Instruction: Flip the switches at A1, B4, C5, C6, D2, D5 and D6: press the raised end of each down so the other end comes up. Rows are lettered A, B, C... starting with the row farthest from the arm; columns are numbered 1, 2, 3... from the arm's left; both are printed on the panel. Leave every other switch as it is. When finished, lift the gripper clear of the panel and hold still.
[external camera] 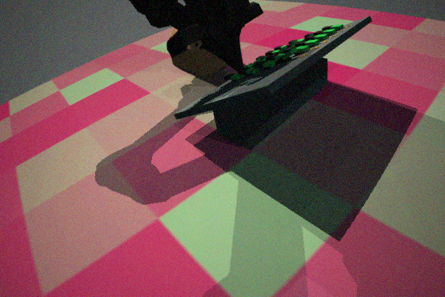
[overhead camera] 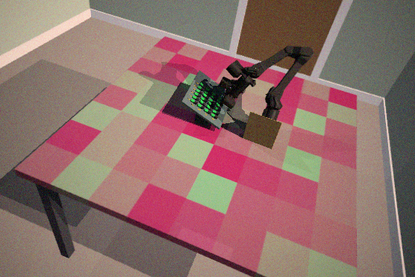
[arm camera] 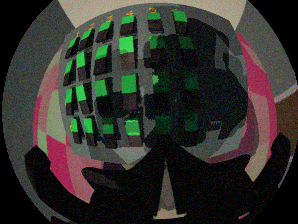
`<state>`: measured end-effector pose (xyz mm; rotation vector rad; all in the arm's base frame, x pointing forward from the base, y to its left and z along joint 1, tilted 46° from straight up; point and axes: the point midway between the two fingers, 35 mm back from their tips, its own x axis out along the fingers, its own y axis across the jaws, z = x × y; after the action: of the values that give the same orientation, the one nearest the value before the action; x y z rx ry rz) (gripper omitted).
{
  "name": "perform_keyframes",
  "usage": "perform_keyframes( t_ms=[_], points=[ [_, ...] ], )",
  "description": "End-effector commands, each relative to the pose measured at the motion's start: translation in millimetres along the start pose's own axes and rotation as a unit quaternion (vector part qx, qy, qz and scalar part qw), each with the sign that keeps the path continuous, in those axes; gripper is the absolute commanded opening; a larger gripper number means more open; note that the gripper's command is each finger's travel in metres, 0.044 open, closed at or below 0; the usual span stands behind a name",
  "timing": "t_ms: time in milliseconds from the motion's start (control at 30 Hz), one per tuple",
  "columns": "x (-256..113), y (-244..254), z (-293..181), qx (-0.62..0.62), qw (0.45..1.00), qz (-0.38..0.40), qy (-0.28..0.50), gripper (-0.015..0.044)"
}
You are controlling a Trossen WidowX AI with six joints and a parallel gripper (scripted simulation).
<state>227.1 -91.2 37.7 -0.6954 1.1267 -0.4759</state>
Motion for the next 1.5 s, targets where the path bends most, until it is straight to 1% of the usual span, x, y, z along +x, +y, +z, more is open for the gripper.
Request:
perform_keyframes(
  t_ms=[0, 167, 233, 467, 600, 700, 767, 900, 1100, 1200, 1467],
  points=[
    [-6, 2, 1, 0.001, 1.0, 0.003, 0.003, 0.0],
    [-57, 3, 3, -0.003, 1.0, 0.006, 0.014, 0.0],
    [-64, 1, 3, -0.004, 1.0, 0.004, 0.014, 0.0],
    [-64, 0, 3, -0.004, 1.0, 0.004, 0.014, 0.0],
    [-64, -26, 3, -0.004, 1.0, 0.003, 0.014, 0.0],
    [-64, -28, 3, -0.004, 1.0, 0.003, 0.014, 0.0],
    [-58, -27, 3, -0.004, 1.0, 0.004, 0.013, 0.0],
    [-31, -28, 1, -0.004, 1.0, 0.003, 0.001, 0.0],
    [-28, -28, 1, -0.004, 1.0, 0.002, 0.001, 0.0],
    [-20, -28, 0, -0.004, 1.0, 0.002, 0.0, 0.0],
    [-13, -28, 0, -0.004, 1.0, 0.002, 0.001, 0.0]
  ],
)
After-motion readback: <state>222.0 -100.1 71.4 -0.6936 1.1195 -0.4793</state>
